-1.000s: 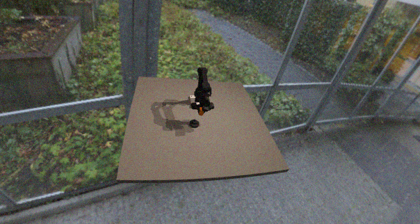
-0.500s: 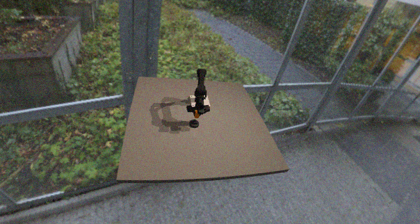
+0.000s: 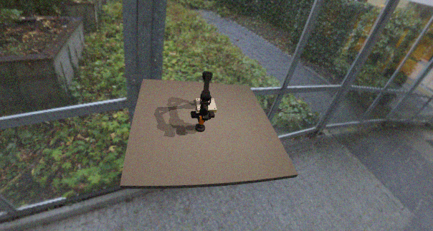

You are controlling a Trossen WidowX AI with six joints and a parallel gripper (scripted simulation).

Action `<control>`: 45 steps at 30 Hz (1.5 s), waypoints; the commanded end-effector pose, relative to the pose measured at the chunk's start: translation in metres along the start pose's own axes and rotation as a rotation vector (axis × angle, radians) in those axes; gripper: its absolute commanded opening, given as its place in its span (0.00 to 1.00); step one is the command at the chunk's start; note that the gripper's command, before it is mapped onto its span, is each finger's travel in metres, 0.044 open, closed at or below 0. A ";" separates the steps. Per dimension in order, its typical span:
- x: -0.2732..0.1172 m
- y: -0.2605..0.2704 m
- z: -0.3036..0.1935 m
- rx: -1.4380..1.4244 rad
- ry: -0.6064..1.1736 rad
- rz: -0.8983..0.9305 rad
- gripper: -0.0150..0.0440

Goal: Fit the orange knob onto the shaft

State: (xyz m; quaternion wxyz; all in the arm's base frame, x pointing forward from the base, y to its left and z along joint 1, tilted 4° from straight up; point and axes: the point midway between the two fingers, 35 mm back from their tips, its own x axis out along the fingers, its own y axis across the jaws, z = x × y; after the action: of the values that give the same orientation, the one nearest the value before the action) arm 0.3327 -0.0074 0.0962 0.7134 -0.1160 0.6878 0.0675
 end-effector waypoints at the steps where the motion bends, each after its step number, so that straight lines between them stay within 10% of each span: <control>1: 0.006 0.000 -0.001 -0.006 0.002 0.000 0.25; 45: 0.002 -0.001 0.001 -0.210 0.002 0.000 0.25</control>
State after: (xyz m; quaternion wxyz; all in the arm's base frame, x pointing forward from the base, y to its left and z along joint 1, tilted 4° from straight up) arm 0.3303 -0.0076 0.0921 0.6966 -0.1790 0.6825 0.1300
